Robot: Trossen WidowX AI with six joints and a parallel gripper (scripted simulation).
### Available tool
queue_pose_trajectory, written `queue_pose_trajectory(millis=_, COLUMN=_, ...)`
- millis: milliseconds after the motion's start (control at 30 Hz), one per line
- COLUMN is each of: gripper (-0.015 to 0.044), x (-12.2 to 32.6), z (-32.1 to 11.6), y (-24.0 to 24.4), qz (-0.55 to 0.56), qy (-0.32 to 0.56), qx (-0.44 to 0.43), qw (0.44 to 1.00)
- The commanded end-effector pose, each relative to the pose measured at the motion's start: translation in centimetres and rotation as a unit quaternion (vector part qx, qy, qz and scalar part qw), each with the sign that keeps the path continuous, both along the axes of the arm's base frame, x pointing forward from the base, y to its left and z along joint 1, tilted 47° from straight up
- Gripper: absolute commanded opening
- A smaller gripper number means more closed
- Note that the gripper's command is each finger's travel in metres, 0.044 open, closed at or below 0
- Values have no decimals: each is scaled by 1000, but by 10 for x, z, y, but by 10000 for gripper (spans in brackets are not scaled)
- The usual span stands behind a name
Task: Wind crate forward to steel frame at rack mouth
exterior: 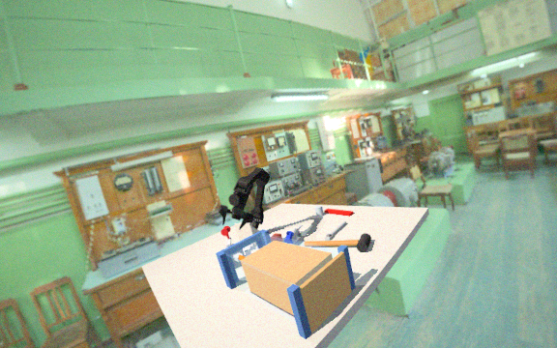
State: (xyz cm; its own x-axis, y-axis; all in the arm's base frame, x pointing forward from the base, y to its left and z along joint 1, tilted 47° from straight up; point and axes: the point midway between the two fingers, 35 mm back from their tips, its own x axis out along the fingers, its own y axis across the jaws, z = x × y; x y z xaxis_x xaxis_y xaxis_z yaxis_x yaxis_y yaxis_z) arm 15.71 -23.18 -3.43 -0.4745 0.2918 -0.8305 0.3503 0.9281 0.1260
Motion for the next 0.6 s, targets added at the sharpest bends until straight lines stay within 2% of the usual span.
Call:
queue_pose_trajectory(millis=0, gripper=440, x=-14, z=-23, y=-16, qz=-86, qy=-68, qx=121, qw=987)
queue_pose_trajectory(millis=133, gripper=440, x=-25, z=-40, y=-32, qz=-164, qy=-149, qx=199, qw=955)
queue_pose_trajectory(millis=467, gripper=440, x=-23, z=-39, y=-31, qz=-167, qy=-154, qx=202, qw=953)
queue_pose_trajectory(millis=567, gripper=440, x=-24, z=-52, y=-19, qz=-167, qy=-154, qx=202, qw=953)
